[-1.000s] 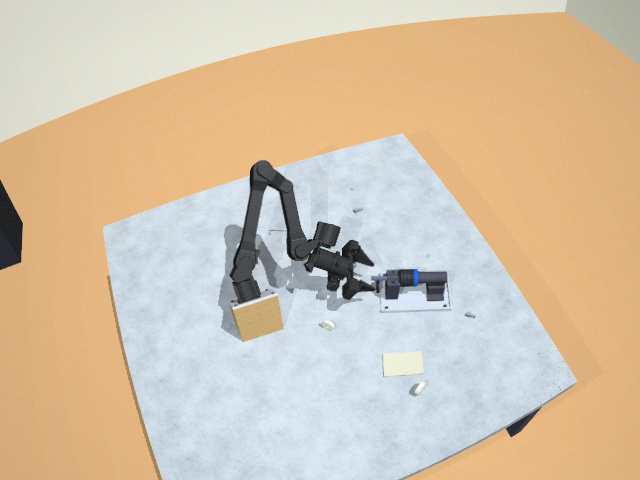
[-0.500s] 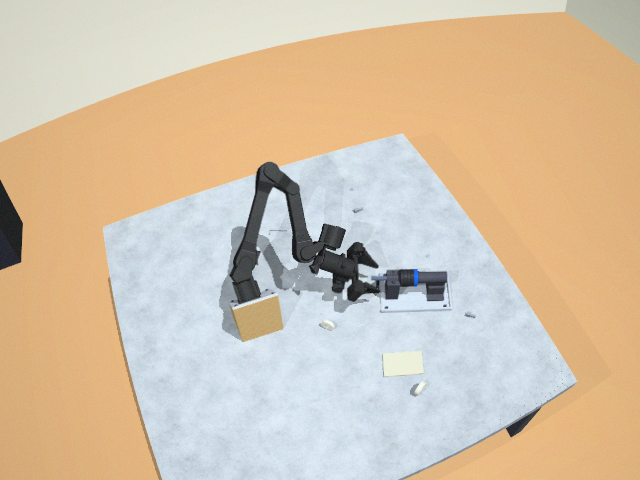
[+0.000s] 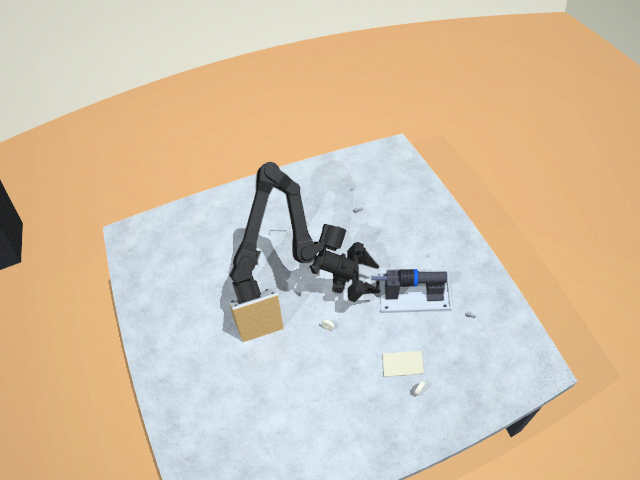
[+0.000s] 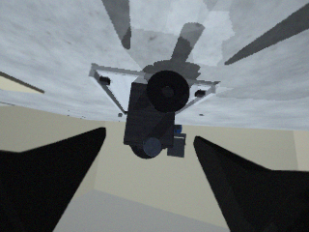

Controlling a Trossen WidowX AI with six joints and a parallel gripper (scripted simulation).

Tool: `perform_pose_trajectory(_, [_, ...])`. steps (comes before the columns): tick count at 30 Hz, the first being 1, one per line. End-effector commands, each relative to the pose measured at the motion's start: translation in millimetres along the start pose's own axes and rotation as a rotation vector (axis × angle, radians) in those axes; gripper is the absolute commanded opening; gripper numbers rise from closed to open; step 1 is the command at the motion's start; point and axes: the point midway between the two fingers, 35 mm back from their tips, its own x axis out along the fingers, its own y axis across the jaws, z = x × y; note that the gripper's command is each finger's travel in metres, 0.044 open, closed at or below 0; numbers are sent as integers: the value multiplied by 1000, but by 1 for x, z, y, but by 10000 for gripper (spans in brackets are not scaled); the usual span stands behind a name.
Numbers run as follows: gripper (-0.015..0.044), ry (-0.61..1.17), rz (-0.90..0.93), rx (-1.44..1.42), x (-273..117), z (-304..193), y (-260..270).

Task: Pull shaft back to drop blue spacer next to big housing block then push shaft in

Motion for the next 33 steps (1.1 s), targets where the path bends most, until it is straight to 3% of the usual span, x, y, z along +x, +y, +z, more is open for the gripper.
perform_pose_trajectory(1, [440,7,2,5,0,-1,0])
perform_pose_trajectory(33, [440,8,2,5,18,-1,0])
